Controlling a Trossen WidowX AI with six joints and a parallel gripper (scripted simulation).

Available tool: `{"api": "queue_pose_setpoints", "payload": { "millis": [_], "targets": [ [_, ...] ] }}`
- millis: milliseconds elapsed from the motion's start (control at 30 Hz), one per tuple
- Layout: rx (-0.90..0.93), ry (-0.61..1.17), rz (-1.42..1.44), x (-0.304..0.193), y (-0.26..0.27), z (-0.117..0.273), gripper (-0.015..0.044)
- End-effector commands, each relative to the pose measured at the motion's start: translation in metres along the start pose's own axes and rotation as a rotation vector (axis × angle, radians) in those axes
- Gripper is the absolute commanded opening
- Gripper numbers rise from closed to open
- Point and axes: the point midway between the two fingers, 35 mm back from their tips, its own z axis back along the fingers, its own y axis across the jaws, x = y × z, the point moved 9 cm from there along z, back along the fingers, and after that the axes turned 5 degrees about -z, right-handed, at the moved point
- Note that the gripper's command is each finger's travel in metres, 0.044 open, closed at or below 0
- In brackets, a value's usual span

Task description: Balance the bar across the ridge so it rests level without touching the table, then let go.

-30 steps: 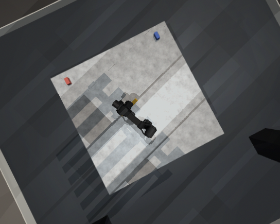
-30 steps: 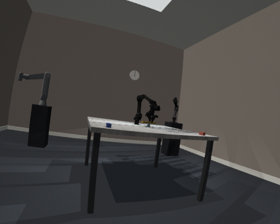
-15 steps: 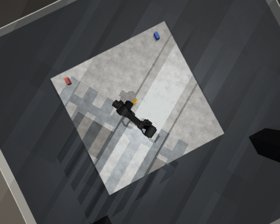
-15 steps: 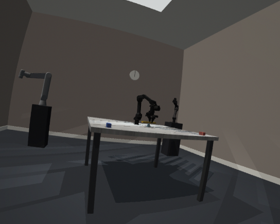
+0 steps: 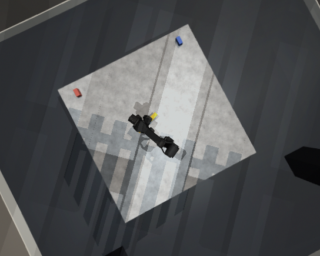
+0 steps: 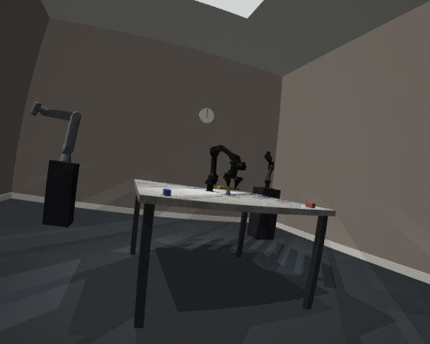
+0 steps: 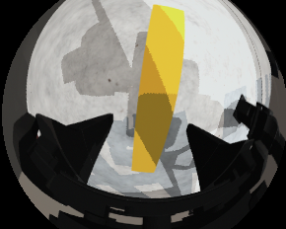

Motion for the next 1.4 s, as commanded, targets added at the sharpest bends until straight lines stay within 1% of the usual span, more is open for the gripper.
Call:
{"api": "queue_pose_setpoints", "payload": {
  "millis": [0,200,267,1367],
  "targets": [
    [0.000,0.000,0.000,0.000,0.001,0.008,0.0440],
    [0.000,0.000,0.000,0.000,0.003,0.081,0.0440],
    [0.000,0.000,0.000,0.000,0.001,0.098,0.0440],
    [0.000,0.000,0.000,0.000,0.000,0.100,0.0440]
  ]
}}
